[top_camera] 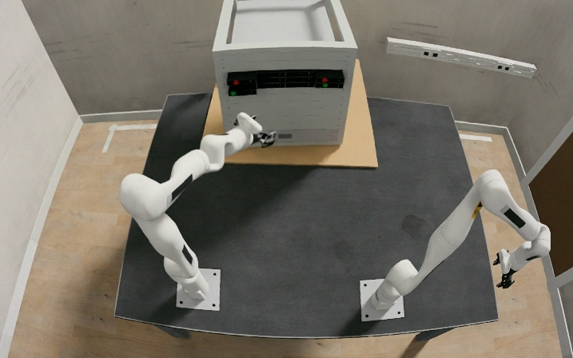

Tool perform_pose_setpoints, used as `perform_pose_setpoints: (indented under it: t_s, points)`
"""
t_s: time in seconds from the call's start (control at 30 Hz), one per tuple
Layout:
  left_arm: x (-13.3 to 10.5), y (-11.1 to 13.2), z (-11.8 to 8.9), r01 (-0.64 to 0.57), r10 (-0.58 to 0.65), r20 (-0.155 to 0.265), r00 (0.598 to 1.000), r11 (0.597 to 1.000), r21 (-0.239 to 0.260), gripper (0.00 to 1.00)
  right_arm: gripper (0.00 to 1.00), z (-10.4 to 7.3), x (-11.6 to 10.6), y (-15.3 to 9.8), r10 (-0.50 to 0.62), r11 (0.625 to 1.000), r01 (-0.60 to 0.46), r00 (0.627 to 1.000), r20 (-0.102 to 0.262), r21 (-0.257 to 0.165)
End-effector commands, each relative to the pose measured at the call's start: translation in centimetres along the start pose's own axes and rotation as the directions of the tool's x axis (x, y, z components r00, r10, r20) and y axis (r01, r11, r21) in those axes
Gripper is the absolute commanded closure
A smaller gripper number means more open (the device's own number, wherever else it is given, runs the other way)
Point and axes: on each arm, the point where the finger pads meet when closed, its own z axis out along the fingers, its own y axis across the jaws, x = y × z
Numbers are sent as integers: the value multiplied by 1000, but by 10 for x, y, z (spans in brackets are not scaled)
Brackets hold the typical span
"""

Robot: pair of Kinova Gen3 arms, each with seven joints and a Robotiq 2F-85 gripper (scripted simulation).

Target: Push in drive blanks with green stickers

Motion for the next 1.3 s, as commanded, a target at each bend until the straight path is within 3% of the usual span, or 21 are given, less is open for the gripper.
perform_pose_setpoints:
  t_s: [0.0,0.23,0.5,0.57,0.8,1.07,1.13,1.27]
  points:
    - [0,1,1,-71,70,29,997,996,58,2,2,-1,0,0,0,1000,0,1000,2,0]
    - [10,3,-2,-304,288,107,951,934,188,2,2,-1,0,0,0,1000,0,1000,2,0]
    - [25,9,-6,-515,474,201,857,803,301,2,2,-1,0,0,0,1000,0,1000,2,0]
    - [25,9,-6,-515,474,201,857,803,301,2,2,-1,0,0,0,1000,0,1000,2,0]
    - [42,20,-10,-659,595,284,752,652,376,2,2,-1,0,0,0,1000,0,1000,2,0]
    - [58,37,-14,-755,675,357,645,494,431,2,2,-1,0,0,0,1000,0,1000,2,0]
    - [58,37,-14,-755,675,357,645,494,431,2,2,-1,0,0,0,1000,0,1000,2,0]
    - [64,46,-16,-783,698,384,604,430,449,2,2,-1,0,0,0,1000,0,1000,2,0]
